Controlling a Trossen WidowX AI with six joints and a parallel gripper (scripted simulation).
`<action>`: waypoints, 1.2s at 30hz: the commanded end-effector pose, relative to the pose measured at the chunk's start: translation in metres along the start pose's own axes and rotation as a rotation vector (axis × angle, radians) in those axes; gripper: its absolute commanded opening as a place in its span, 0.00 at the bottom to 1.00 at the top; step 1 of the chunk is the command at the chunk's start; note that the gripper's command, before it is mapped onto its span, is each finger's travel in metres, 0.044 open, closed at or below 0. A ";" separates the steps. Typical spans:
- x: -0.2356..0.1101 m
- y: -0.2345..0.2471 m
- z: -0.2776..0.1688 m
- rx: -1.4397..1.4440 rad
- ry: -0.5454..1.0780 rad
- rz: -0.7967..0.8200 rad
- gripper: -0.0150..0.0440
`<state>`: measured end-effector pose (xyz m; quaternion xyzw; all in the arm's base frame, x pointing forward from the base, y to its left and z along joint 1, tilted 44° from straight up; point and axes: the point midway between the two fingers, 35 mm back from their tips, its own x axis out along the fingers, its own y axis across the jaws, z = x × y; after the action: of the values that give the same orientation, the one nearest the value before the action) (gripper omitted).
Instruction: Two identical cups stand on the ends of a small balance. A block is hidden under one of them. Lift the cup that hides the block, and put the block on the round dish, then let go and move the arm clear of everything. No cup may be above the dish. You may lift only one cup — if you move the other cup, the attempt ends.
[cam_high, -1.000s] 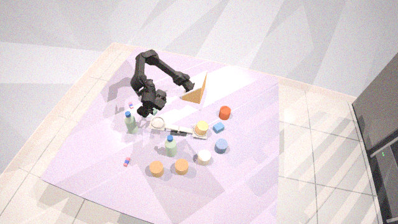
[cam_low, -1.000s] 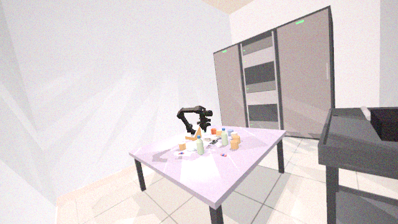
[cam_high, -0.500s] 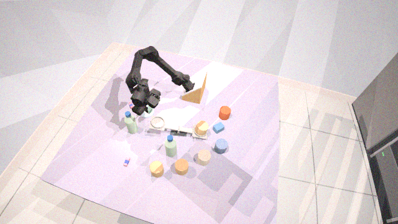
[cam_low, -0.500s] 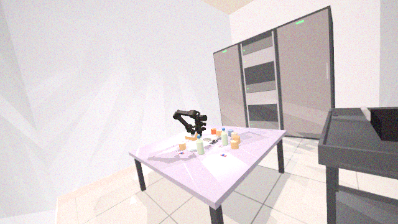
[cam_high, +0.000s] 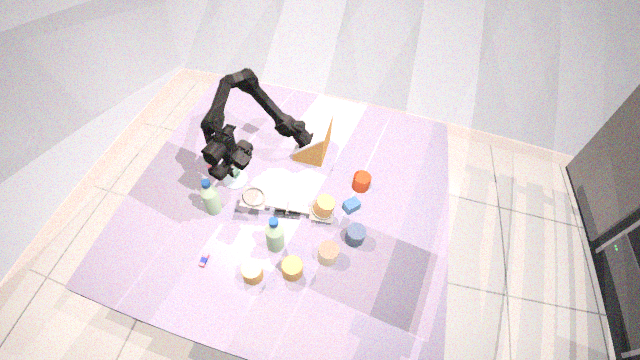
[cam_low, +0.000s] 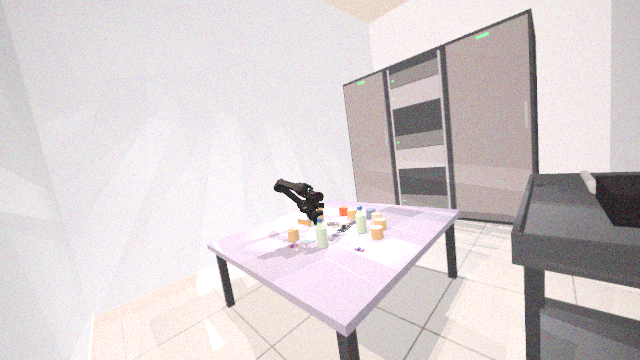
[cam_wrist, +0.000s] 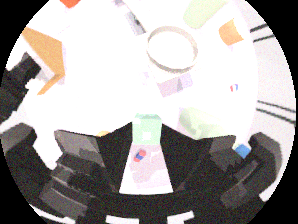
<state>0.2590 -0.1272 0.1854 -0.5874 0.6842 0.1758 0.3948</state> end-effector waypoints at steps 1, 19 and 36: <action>0.006 0.007 -0.012 0.001 0.009 -0.008 0.25; 0.033 0.031 -0.043 0.000 0.037 -0.013 0.25; 0.069 0.031 -0.045 0.000 0.040 -0.014 0.25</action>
<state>0.2145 -0.1952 0.1584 -0.5955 0.6888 0.1586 0.3819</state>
